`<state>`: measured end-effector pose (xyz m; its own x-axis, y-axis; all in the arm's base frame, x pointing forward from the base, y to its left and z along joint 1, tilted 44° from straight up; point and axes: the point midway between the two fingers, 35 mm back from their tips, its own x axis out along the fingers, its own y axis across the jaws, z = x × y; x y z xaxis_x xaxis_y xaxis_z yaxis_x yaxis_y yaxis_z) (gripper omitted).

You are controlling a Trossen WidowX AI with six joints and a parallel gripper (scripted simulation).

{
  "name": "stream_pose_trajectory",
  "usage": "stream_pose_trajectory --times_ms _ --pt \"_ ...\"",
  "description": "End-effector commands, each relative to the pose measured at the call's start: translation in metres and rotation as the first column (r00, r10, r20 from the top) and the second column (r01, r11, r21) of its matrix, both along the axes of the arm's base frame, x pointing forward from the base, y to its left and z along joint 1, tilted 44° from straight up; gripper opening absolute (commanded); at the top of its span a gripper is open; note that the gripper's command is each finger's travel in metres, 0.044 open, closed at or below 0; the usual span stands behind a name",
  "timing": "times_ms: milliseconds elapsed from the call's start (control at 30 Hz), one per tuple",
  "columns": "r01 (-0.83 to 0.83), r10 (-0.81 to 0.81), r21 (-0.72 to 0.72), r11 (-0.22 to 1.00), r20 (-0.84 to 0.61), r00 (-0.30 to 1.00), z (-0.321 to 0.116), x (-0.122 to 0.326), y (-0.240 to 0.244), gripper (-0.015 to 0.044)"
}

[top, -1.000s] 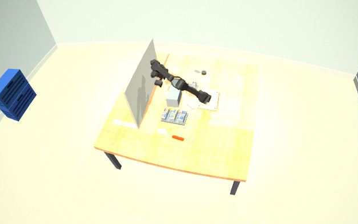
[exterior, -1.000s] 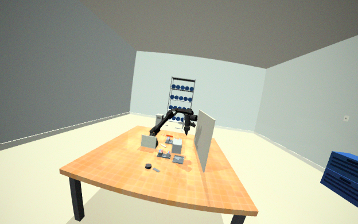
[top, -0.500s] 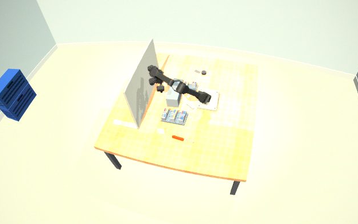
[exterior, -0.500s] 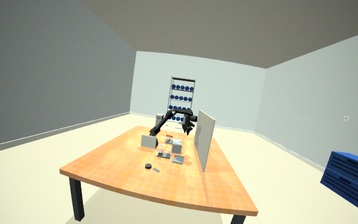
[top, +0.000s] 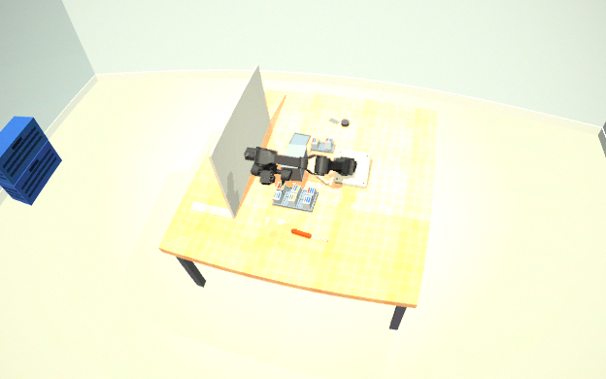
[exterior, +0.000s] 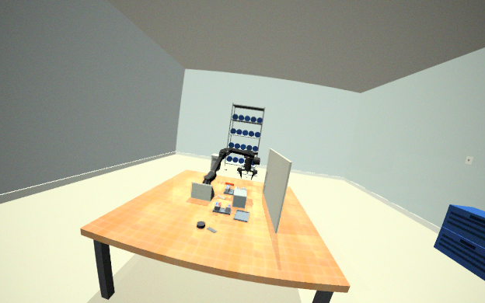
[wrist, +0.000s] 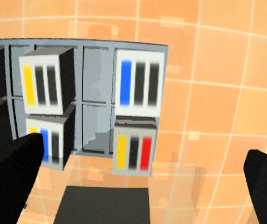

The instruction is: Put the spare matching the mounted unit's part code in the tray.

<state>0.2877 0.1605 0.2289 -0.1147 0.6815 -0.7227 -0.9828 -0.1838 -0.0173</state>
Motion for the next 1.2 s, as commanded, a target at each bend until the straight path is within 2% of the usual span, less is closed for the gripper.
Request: stream_pose_trajectory --times_ms 0,33,200,233,1167 --pt "-0.028 0.028 0.008 1.0 0.019 0.999 -0.001 -0.003 0.001 0.044" --pt "-0.028 0.028 0.008 1.0 0.019 0.999 -0.001 -0.003 0.001 0.044" --pt "-0.028 0.028 0.008 1.0 0.02 0.999 -0.019 -0.006 0.022 0.0309" --pt "-0.028 0.028 0.009 1.0 0.02 0.999 -0.023 -0.006 0.027 0.03" --pt "-0.029 0.028 0.009 1.0 0.021 0.999 -0.049 -0.009 0.052 0.03"
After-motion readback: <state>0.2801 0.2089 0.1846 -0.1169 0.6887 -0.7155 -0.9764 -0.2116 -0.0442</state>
